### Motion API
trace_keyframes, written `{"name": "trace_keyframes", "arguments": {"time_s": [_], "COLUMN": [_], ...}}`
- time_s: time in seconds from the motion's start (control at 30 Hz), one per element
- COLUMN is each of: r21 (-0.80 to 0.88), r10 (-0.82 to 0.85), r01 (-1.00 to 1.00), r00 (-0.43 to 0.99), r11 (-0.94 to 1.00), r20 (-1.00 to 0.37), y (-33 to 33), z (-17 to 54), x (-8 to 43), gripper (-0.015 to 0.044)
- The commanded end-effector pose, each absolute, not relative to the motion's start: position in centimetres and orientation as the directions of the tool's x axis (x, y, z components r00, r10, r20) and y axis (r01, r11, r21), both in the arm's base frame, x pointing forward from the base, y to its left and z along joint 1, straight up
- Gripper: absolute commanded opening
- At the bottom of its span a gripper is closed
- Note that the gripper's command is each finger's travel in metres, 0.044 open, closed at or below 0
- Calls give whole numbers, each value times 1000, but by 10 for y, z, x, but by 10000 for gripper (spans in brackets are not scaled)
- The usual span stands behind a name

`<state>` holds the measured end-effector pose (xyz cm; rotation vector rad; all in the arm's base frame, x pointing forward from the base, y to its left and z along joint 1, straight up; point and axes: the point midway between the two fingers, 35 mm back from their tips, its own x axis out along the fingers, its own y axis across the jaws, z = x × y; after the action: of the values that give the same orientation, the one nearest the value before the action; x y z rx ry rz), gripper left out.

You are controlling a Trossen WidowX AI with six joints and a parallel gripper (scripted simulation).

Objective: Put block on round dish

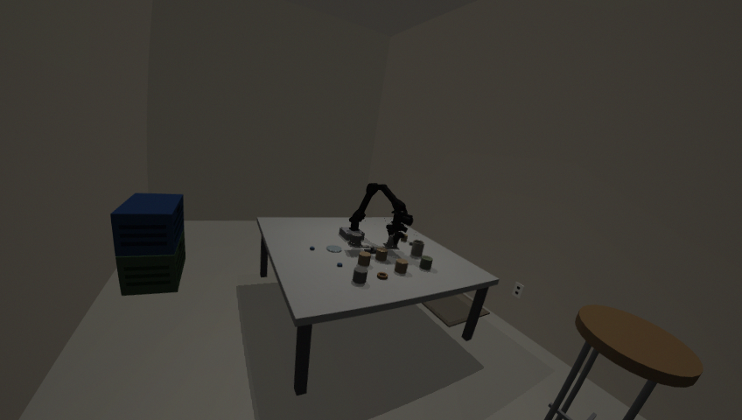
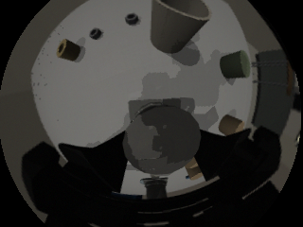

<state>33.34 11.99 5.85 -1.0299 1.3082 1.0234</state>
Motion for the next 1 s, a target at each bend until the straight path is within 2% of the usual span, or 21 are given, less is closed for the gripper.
{"name": "trace_keyframes", "arguments": {"time_s": [0.0,0.97], "r21": [-18,-18], "r10": [6,6], "r01": [-971,-971], "r00": [20,20], "r11": [239,239], "r20": [-1000,-1000], "y": [121,122], "z": [66,103], "x": [337,339], "gripper": [0,0]}}
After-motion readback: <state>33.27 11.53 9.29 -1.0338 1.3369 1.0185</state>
